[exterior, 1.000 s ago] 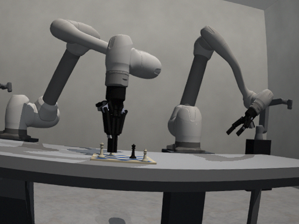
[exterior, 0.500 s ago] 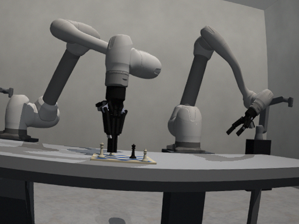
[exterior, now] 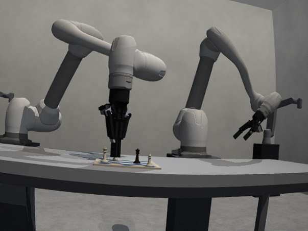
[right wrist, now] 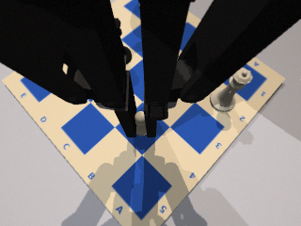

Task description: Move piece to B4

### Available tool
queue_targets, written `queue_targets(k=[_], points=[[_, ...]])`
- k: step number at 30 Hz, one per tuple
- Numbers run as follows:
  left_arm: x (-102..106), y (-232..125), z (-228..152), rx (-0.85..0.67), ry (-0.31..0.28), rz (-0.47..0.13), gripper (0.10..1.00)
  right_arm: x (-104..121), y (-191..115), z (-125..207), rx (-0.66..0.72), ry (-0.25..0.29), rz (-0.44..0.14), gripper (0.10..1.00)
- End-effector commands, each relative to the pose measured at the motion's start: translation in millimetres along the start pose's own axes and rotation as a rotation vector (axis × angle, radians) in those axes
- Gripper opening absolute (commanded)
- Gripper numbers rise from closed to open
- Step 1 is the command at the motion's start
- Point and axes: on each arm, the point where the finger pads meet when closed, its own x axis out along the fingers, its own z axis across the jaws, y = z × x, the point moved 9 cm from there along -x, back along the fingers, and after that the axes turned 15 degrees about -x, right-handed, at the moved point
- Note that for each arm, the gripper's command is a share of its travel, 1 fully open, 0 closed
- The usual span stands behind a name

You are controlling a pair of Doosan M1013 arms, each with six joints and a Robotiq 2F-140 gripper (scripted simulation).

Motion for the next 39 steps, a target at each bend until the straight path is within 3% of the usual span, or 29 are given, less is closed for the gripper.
queue_targets(k=[1,39], points=[[-0.5,-0.1,-0.1,0.000,0.000,0.001,1.000,4.5,2.4,-0.2,0.005,-0.006,0.002,0.099],[-0.5,-0.1,-0.1,0.000,0.000,0.001,1.000,8.4,2.3,-0.3,0.005,-0.006,0.002,0.099]])
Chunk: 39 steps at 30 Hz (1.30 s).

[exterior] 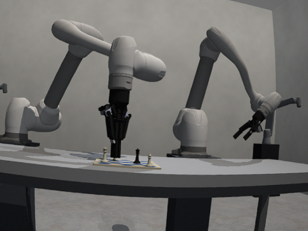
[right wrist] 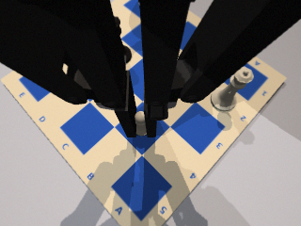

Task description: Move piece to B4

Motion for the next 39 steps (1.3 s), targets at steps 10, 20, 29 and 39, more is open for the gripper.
queue_targets(k=[10,20,29,39], points=[[-0.5,-0.1,-0.1,0.000,0.000,0.001,1.000,6.4,2.6,-0.2,0.005,-0.006,0.003,0.099],[-0.5,-0.1,-0.1,0.000,0.000,0.001,1.000,6.4,2.6,-0.2,0.005,-0.006,0.003,0.099],[-0.5,-0.1,-0.1,0.000,0.000,0.001,1.000,6.4,2.6,-0.2,0.005,-0.006,0.003,0.173],[-0.5,-0.1,-0.1,0.000,0.000,0.001,1.000,6.4,2.6,-0.2,0.005,-0.006,0.003,0.283]])
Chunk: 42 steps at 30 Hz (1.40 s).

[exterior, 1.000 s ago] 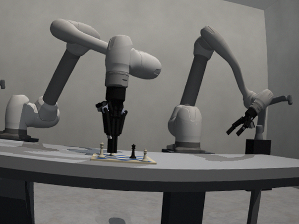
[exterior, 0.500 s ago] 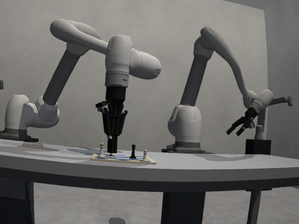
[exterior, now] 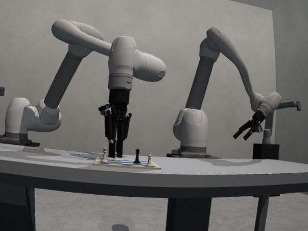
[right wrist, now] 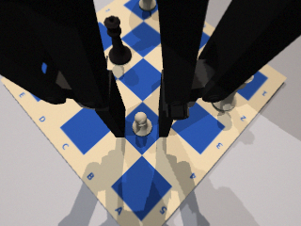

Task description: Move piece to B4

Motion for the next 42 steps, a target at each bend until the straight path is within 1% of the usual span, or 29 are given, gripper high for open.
queue_targets(k=[1,11,17,19,27,31,34,41,42], points=[[-0.5,-0.1,-0.1,0.000,0.000,0.001,1.000,6.4,2.6,-0.2,0.005,-0.006,0.003,0.283],[-0.5,-0.1,-0.1,0.000,0.000,0.001,1.000,3.3,3.2,0.0,0.005,-0.007,0.006,0.283],[-0.5,-0.1,-0.1,0.000,0.000,0.001,1.000,-21.3,0.5,-0.9,0.005,-0.005,-0.001,0.283],[-0.5,-0.1,-0.1,0.000,0.000,0.001,1.000,-21.3,0.5,-0.9,0.005,-0.005,-0.001,0.283],[-0.5,-0.1,-0.1,0.000,0.000,0.001,1.000,-64.0,0.7,-0.9,0.004,-0.005,-0.001,0.283],[-0.5,-0.1,-0.1,0.000,0.000,0.001,1.000,-81.3,0.7,-0.9,0.004,-0.005,-0.002,0.283],[-0.5,-0.1,-0.1,0.000,0.000,0.001,1.000,-88.9,0.8,-0.9,0.004,-0.005,-0.002,0.283],[-0.5,-0.1,-0.1,0.000,0.000,0.001,1.000,-91.1,0.7,-0.9,0.004,-0.005,-0.001,0.283],[-0.5,-0.1,-0.1,0.000,0.000,0.001,1.000,-91.0,0.7,-0.9,0.004,-0.005,0.000,1.000]])
